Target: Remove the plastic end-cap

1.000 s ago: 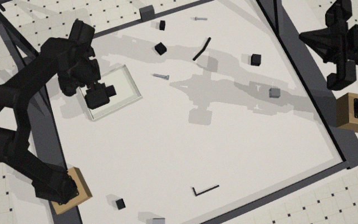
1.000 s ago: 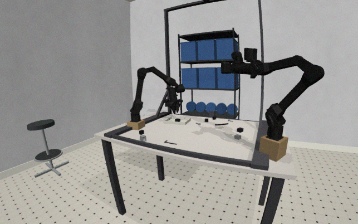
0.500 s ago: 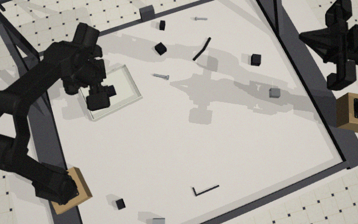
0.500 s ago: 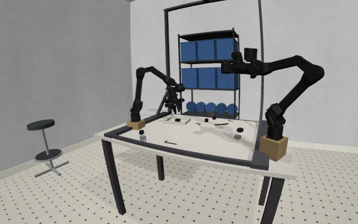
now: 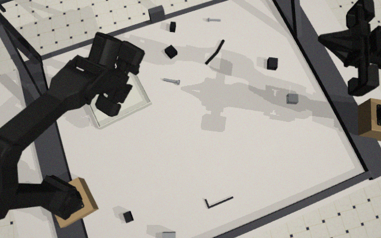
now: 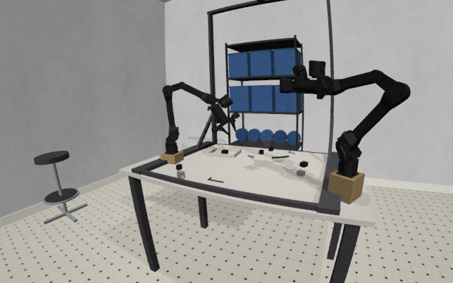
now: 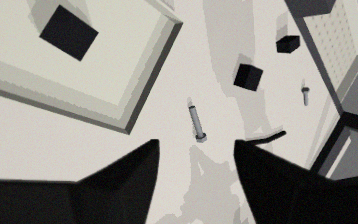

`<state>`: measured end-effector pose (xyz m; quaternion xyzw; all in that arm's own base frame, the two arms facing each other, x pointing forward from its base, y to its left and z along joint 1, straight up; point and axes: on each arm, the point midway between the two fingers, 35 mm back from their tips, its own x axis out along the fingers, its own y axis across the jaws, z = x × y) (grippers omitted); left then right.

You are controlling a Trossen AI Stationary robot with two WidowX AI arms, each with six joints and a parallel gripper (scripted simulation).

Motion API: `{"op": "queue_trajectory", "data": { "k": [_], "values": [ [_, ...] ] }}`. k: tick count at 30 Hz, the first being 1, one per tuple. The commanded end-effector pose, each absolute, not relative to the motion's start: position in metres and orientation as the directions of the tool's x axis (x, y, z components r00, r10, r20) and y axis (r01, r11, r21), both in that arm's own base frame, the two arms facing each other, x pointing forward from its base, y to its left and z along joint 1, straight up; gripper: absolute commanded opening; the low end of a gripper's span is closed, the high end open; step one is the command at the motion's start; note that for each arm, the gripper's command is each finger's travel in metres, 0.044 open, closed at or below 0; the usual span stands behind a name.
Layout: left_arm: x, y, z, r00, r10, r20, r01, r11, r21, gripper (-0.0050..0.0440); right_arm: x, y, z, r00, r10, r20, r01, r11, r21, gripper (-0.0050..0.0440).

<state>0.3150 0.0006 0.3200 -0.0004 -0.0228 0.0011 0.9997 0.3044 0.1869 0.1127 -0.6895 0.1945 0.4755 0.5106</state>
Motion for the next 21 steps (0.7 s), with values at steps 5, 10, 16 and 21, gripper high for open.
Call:
{"op": "queue_trajectory", "data": {
  "k": [5, 10, 16, 21],
  "values": [
    [0.314, 0.001, 0.328, 0.998, 0.004, 0.063, -0.004, 1.000, 0.002, 0.0000, 0.330, 0.157, 0.163, 0.657, 0.265, -0.706, -0.737, 0.028, -0.675, 0.0201],
    [0.314, 0.001, 0.329, 0.998, 0.003, 0.064, -0.003, 1.000, 0.002, 0.0000, 0.337, 0.139, 0.182, 0.729, 0.262, -0.632, -0.683, 0.232, -0.692, 0.0201],
    [0.314, 0.000, 0.329, 0.998, 0.003, 0.064, -0.003, 1.000, 0.002, 0.0000, 0.344, 0.118, 0.206, 0.809, 0.246, -0.533, -0.582, 0.460, -0.671, 0.0201],
    [0.314, 0.000, 0.329, 0.998, 0.002, 0.064, -0.002, 1.000, 0.002, 0.0000, 0.347, 0.094, 0.231, 0.880, 0.217, -0.423, -0.452, 0.655, -0.605, 0.0201]
  ]
}}
